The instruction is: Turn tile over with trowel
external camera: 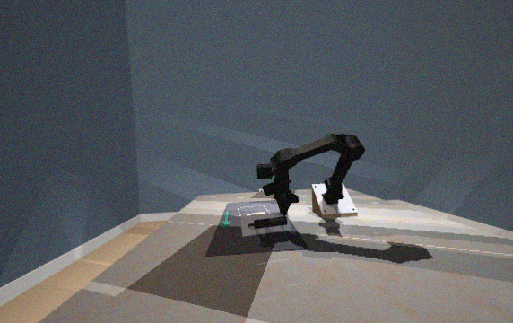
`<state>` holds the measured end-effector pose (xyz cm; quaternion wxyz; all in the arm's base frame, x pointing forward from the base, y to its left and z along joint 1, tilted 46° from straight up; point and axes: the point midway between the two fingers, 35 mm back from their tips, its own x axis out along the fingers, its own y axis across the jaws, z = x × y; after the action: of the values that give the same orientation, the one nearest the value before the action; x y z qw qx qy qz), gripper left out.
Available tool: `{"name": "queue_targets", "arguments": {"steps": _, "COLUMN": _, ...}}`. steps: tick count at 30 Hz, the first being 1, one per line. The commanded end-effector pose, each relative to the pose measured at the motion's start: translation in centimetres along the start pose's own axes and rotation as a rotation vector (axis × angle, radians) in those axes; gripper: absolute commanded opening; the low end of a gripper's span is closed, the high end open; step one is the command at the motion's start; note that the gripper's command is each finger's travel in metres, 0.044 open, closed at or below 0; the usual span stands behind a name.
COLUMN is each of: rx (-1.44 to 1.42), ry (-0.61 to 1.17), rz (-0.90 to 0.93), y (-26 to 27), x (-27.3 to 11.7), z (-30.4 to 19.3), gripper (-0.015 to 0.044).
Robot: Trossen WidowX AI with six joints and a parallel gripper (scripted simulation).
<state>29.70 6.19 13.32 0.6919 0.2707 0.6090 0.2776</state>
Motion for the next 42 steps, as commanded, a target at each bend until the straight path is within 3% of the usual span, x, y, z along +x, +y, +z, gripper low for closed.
{"name": "queue_targets", "arguments": {"steps": 1, "rx": -0.002, "ry": 0.005, "rz": -0.003, "y": -1.2, "x": 0.2, "z": -0.1, "gripper": 0.0100}}
{"name": "queue_targets", "arguments": {"steps": 21, "rx": 0.003, "ry": 0.001, "rz": 0.002, "y": -2.4, "x": 0.0, "z": 0.0, "gripper": 0.0100}}
{"name": "queue_targets", "arguments": {"steps": 32, "rx": -0.002, "ry": 0.004, "rz": -0.001, "y": 6.2, "x": -1.7, "z": -0.1, "gripper": 0.0100}}
{"name": "queue_targets", "arguments": {"steps": 42, "rx": -0.015, "ry": -0.003, "rz": 0.003, "y": 6.4, "x": -1.8, "z": -0.1, "gripper": 0.0100}}
